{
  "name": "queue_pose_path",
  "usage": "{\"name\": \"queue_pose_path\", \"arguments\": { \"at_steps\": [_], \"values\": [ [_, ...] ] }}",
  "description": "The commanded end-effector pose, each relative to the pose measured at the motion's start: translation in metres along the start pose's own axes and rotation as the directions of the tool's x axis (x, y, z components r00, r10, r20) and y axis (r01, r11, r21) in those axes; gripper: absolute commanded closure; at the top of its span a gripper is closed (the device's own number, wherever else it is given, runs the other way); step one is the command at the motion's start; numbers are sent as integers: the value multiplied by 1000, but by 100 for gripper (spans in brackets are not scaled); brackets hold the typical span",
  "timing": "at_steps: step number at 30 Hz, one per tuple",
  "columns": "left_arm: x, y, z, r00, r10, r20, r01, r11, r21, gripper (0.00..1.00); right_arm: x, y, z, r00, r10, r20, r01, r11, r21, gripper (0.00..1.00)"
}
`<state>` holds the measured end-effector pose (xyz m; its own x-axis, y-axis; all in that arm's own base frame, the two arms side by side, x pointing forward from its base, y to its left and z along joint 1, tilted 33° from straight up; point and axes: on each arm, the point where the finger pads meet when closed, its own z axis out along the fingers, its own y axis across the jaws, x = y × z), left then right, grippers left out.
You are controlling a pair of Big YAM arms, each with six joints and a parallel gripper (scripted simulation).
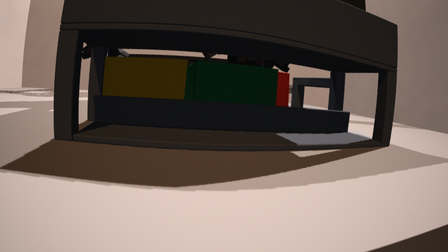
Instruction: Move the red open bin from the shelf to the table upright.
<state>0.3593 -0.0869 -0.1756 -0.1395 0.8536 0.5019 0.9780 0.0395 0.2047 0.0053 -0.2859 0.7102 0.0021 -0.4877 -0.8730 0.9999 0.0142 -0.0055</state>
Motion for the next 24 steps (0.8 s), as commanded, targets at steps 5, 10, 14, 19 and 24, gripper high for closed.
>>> {"name": "queue_pose_path", "arguments": {
  "at_steps": [5,10,14,19,24],
  "values": [
    [4,7,8,999,-43,-2,43,999,13,100,-17,-4,-9,999,-1,48,0,1000,11,0],
    [4,7,8,999,-45,-4,45,999,14,100,-17,-4,-9,999,-1,48,0,1000,11,0],
    [4,8,9,999,-48,-4,48,999,15,100,-17,-4,-9,999,-1,48,0,1000,11,0],
    [5,9,8,999,-52,-4,52,999,14,100,-17,-4,-9,999,-1,48,0,1000,11,0],
    [5,9,9,999,-53,-6,53,998,15,100,-17,-4,-9,999,-1,48,0,1000,11,0]
  ]
}}
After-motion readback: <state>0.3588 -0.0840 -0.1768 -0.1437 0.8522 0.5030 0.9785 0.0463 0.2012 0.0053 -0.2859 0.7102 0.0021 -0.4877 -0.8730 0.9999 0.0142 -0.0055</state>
